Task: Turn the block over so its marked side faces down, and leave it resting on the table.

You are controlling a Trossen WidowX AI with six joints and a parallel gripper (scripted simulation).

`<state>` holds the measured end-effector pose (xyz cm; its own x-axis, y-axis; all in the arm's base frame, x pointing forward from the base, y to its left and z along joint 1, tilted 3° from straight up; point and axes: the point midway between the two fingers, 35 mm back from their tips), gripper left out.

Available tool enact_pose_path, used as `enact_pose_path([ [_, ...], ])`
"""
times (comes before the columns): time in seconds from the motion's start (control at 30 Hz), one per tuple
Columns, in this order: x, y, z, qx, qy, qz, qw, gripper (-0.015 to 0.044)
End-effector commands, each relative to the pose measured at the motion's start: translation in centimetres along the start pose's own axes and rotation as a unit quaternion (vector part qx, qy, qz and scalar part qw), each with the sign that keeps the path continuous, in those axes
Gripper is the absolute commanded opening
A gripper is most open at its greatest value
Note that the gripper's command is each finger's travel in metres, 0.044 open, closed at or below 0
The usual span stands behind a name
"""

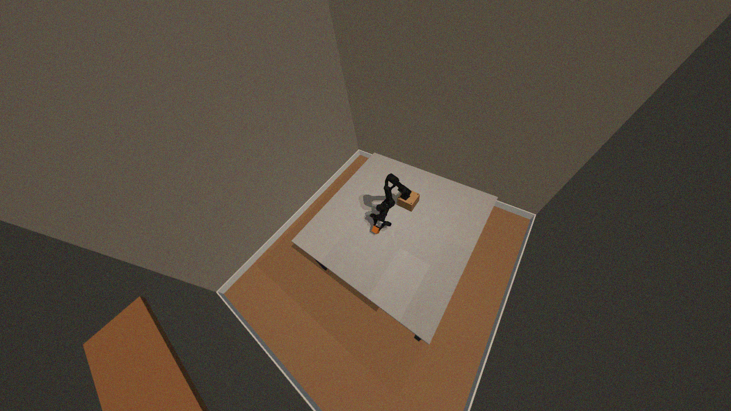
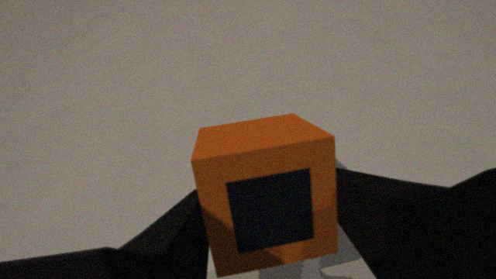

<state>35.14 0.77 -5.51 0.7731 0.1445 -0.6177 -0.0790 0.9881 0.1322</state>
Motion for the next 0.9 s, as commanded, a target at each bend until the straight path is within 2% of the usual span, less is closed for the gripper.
enact_pose_path([
  [0.0,-0.6,0.1,-1.1,0.003,-0.016,0.007,1.0,0.0],
  [0.37,-1.6,0.3,-1.0,0.001,-0.062,0.015,0.998,0.0],
  [0.83,-1.6,0.3,-1.0,0.001,-0.063,0.015,0.998,0.0],
  [0.87,-1.6,0.3,-1.0,0.001,-0.063,0.015,0.998,0.0026],
])
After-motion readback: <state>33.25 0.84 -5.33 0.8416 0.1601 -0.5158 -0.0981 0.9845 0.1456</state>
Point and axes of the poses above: the point midway between the two fingers, 35 mm back from their tips, its own x axis out along the fingers, its own y axis across the jaws, z = x × y, and after that the axes turned 9 degrees about x, right-handed
